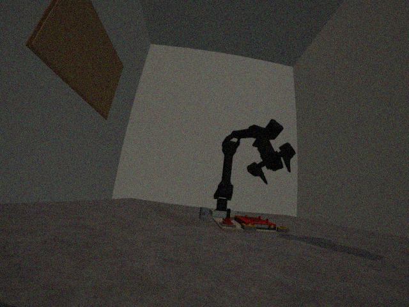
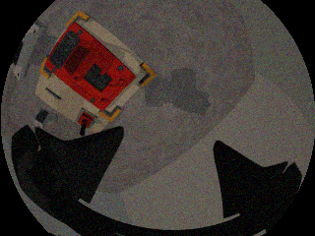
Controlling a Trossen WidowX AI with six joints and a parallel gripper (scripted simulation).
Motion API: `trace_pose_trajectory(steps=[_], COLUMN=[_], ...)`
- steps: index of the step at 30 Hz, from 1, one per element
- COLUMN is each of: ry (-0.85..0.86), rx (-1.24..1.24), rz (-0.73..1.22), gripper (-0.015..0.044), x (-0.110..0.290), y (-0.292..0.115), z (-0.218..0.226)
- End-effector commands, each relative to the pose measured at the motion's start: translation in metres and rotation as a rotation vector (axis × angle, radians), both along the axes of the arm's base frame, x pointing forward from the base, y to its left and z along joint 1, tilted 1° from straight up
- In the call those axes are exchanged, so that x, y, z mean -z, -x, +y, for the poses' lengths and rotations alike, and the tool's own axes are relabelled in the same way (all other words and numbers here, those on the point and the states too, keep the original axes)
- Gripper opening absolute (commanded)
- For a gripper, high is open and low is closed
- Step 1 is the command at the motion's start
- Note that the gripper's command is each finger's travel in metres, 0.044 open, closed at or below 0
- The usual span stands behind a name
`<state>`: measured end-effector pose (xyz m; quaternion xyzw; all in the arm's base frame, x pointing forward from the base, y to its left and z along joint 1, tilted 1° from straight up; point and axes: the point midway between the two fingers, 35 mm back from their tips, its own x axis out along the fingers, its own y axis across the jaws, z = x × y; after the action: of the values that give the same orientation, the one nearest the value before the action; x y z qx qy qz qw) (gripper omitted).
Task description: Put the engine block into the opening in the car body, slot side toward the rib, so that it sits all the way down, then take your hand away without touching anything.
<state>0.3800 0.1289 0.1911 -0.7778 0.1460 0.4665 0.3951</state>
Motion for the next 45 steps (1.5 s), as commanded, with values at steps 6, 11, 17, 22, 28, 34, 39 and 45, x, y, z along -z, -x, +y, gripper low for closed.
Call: trace_pose_trajectory(steps=[6,11,17,22,28,34,39,45], ry=[0.056,0.063,0.044,0.005,-0.001,-0.001,-0.001,-0.001], rx=[0.206,0.326,0.466,0.572,0.586,0.586,0.586,0.586], rz=[0.179,0.296,0.440,0.555,0.570,0.570,0.570,0.570], gripper=[0.0440,0.0440,0.0440,0.0440,0.0440,0.0440,0.0440,0.0440], x=[0.026,0.041,0.054,0.063,0.072,0.099,0.114,0.119], y=[0.024,0.051,0.094,0.136,0.141,0.141,0.141,0.141], z=[-0.105,-0.157,-0.208,-0.232,-0.234,-0.236,-0.236,-0.237])
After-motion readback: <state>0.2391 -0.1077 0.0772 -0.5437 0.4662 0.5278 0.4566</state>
